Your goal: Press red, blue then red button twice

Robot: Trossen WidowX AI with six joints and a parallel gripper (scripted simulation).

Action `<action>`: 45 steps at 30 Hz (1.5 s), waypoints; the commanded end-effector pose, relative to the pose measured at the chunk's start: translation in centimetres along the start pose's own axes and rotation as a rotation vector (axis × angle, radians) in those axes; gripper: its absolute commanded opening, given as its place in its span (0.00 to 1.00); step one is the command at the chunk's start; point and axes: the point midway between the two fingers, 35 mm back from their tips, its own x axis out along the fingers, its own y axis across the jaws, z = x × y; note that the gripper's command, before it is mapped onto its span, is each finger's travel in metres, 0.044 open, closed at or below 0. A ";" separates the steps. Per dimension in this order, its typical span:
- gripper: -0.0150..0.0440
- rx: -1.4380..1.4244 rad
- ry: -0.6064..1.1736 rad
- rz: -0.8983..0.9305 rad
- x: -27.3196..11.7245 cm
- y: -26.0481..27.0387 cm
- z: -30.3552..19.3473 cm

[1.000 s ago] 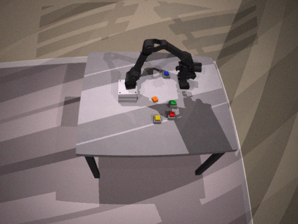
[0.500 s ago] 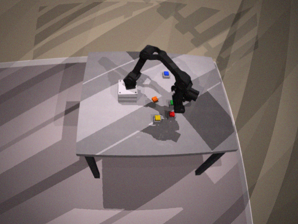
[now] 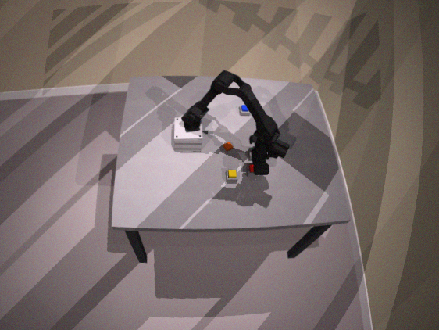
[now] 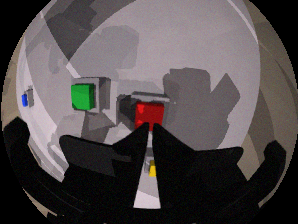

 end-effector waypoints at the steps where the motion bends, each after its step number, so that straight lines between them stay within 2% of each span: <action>1: 0.29 -0.003 0.007 0.006 0.8 0.1 -0.1; 15: 0.29 -0.003 0.007 0.006 3.0 0.1 -0.2; 39: 0.29 -0.003 0.007 0.006 3.0 0.1 -0.2; 43: 0.29 -0.003 0.007 0.005 0.0 0.1 -0.1; 45: 0.29 -0.003 0.007 0.006 -0.2 0.1 -0.2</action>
